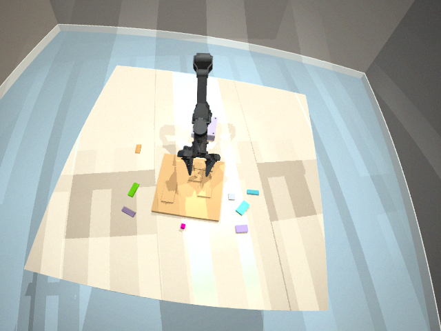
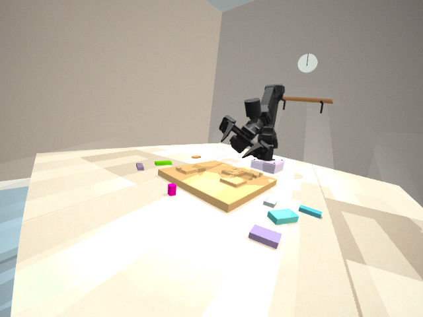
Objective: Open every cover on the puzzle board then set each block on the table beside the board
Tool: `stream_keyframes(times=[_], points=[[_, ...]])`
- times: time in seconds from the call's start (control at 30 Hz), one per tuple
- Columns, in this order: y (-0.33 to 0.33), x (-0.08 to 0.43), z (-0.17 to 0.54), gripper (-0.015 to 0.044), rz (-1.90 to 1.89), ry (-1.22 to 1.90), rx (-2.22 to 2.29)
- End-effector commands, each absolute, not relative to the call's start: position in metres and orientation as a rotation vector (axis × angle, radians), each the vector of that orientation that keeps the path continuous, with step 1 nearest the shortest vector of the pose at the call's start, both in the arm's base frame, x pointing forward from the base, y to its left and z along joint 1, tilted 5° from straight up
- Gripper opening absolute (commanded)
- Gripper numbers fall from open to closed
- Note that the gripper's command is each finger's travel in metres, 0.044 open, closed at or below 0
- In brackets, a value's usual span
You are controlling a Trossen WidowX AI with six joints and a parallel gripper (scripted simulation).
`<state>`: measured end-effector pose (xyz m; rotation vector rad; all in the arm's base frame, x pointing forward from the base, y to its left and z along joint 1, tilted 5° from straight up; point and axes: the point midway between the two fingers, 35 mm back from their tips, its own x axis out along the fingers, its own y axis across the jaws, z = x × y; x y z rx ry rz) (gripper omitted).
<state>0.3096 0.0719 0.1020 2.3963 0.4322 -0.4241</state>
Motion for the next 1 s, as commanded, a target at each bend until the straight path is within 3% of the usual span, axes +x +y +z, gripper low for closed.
stream_keyframes(times=[0.0, 0.47, 0.63, 0.97], points=[[0.072, 0.310, 0.102, 0.0374, -0.428, 0.437, 2.380], [0.100, 0.331, 0.074, 0.0006, -0.425, 0.995, 0.966], [0.106, 0.324, 0.075, 0.0000, -0.254, 1.248, 0.419], [0.110, 0.309, 0.085, 0.0000, 0.043, 1.497, -0.135]])
